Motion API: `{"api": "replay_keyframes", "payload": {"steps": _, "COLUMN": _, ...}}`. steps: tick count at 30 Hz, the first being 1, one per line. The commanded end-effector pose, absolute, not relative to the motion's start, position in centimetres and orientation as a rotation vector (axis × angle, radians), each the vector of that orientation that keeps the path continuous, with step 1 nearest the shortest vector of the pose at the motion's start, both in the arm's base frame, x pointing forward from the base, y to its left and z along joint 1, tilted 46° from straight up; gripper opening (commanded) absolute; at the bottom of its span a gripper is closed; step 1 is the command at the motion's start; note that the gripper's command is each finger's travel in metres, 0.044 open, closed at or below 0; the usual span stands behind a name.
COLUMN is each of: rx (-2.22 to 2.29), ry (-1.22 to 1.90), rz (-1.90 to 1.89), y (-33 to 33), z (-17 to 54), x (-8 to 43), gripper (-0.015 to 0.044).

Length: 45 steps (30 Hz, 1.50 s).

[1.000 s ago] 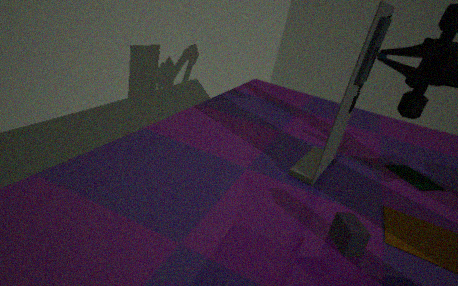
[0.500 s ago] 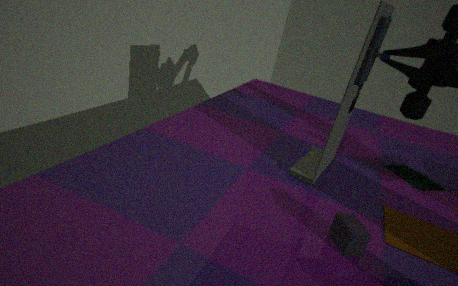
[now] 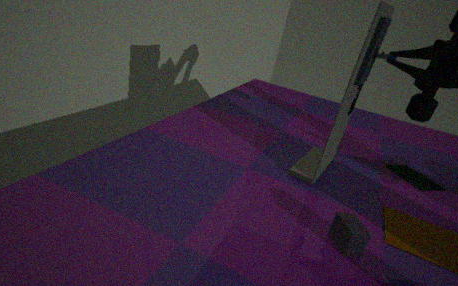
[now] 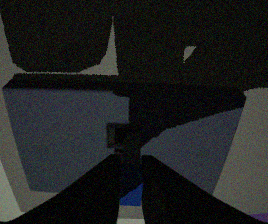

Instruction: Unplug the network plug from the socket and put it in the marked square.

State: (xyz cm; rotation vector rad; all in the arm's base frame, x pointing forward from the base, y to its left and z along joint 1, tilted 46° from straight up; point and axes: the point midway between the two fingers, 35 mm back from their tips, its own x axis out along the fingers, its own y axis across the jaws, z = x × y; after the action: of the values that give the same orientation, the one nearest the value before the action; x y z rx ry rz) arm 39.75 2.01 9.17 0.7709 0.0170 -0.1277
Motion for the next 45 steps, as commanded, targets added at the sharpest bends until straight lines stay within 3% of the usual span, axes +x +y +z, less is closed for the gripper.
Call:
{"api": "replay_keyframes", "payload": {"steps": 1, "rx": 0.776, "ry": 0.015, "rz": -0.130, "y": 2.0, "z": 9.1, "x": 39.3, "gripper": 0.0000}}
{"api": "replay_keyframes", "payload": {"steps": 45, "rx": 0.778, "ry": 0.029, "rz": -0.137, "y": 3.3, "z": 8.4, "x": 36.5, "gripper": 0.0000}}
